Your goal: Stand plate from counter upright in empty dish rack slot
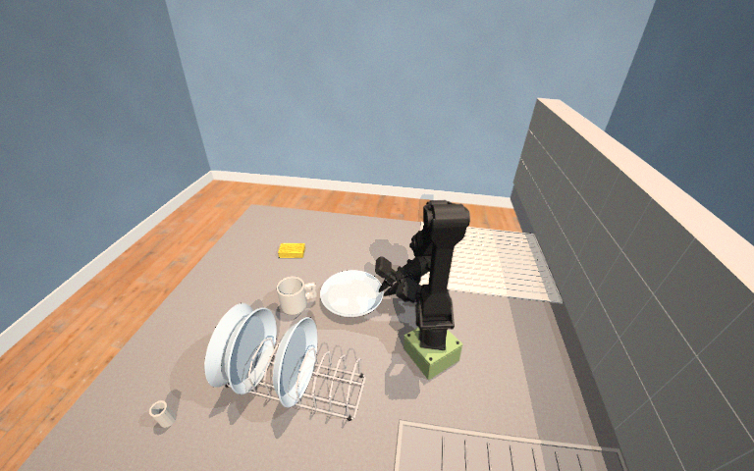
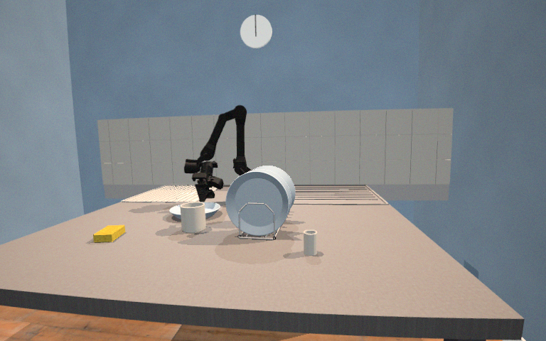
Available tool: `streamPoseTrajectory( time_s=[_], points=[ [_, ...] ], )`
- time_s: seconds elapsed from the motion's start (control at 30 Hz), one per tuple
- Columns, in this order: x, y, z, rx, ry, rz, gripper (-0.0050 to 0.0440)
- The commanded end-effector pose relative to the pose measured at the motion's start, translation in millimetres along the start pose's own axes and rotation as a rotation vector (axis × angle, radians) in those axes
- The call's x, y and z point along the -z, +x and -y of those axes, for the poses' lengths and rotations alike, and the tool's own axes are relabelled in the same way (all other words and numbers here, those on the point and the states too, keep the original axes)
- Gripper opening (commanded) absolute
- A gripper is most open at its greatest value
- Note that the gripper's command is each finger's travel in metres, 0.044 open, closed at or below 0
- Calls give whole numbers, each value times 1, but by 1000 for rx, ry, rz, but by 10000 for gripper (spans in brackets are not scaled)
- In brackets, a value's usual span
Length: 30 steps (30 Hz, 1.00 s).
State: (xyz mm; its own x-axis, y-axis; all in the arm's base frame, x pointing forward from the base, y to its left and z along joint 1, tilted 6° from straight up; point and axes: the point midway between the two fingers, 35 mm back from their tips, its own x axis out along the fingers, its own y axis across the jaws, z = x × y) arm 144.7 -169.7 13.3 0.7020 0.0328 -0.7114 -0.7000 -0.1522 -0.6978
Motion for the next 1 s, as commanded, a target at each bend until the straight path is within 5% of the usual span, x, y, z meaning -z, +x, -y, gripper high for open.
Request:
streamPoseTrajectory(
  time_s=[0.0, 0.97],
  points=[
    [-1, 1, -1, -5, 3, 2, 92],
    [0, 6, 0, -5, 3, 2, 92]
  ],
)
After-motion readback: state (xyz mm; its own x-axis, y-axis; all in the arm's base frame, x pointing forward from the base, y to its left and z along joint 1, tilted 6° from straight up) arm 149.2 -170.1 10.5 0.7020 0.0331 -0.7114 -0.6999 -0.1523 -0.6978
